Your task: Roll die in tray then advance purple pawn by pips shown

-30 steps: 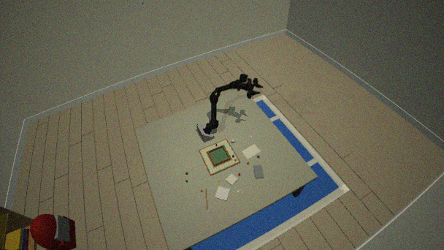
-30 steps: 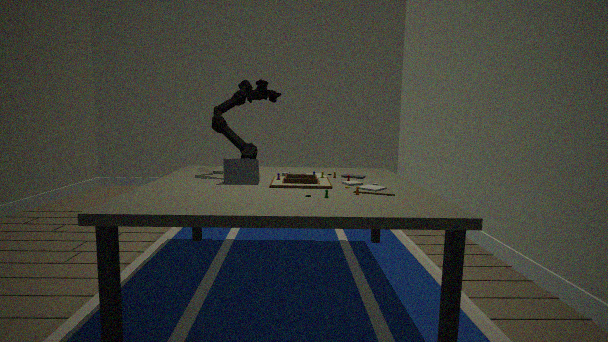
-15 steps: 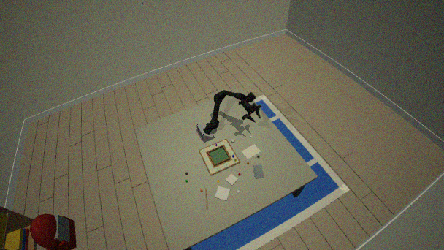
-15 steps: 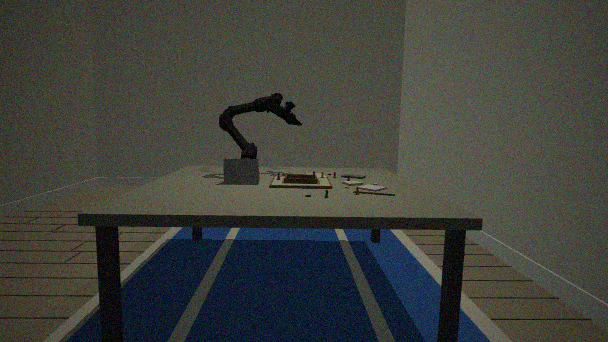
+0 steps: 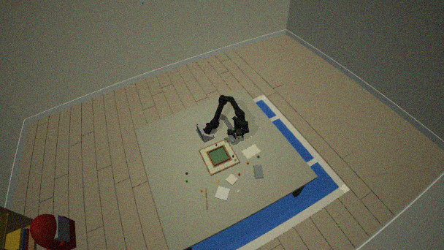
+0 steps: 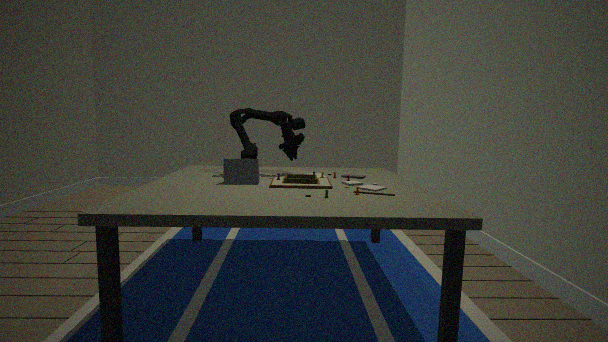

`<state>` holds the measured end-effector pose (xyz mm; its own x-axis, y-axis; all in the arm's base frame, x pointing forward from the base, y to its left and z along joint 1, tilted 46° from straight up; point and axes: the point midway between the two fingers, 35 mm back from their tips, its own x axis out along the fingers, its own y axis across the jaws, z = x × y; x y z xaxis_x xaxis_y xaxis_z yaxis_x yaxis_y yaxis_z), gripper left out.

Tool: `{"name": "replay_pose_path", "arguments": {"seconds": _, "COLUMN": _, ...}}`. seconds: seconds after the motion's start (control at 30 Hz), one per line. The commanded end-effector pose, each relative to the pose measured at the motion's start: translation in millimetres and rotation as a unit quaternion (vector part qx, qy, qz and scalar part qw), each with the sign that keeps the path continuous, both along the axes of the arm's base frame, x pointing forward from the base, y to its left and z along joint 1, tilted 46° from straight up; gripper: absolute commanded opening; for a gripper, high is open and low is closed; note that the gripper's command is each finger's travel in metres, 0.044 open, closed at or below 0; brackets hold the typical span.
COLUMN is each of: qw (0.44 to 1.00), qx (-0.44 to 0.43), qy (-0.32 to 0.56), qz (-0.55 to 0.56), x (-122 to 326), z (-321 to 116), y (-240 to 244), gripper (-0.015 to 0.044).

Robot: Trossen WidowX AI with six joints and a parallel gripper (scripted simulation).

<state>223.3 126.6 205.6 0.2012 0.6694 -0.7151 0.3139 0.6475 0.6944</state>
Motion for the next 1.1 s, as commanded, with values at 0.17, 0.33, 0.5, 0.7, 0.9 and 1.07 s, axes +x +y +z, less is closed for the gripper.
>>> {"name": "replay_pose_path", "arguments": {"seconds": 0.17, "qw": 0.988, "qx": 0.029, "qy": 0.148, "qz": 0.027, "x": -38, "z": -52, "y": -3, "gripper": 0.0275}}
{"name": "replay_pose_path", "arguments": {"seconds": 0.33, "qw": 0.988, "qx": 0.029, "qy": 0.148, "qz": 0.027, "x": -38, "z": -52, "y": -3, "gripper": 0.0275}}
{"name": "replay_pose_path", "arguments": {"seconds": 0.5, "qw": 0.988, "qx": 0.029, "qy": 0.148, "qz": 0.027, "x": -39, "z": -61, "y": 5, "gripper": 0.0275}}
{"name": "replay_pose_path", "arguments": {"seconds": 0.7, "qw": 0.988, "qx": 0.029, "qy": 0.148, "qz": 0.028, "x": -39, "z": -65, "y": 9, "gripper": 0.0275}}
{"name": "replay_pose_path", "arguments": {"seconds": 0.9, "qw": 0.988, "qx": 0.029, "qy": 0.148, "qz": 0.028, "x": -39, "z": -71, "y": 16, "gripper": 0.0275}}
{"name": "replay_pose_path", "arguments": {"seconds": 1.07, "qw": 0.988, "qx": 0.029, "qy": 0.147, "qz": 0.028, "x": -39, "z": -77, "y": 21, "gripper": 0.0275}}
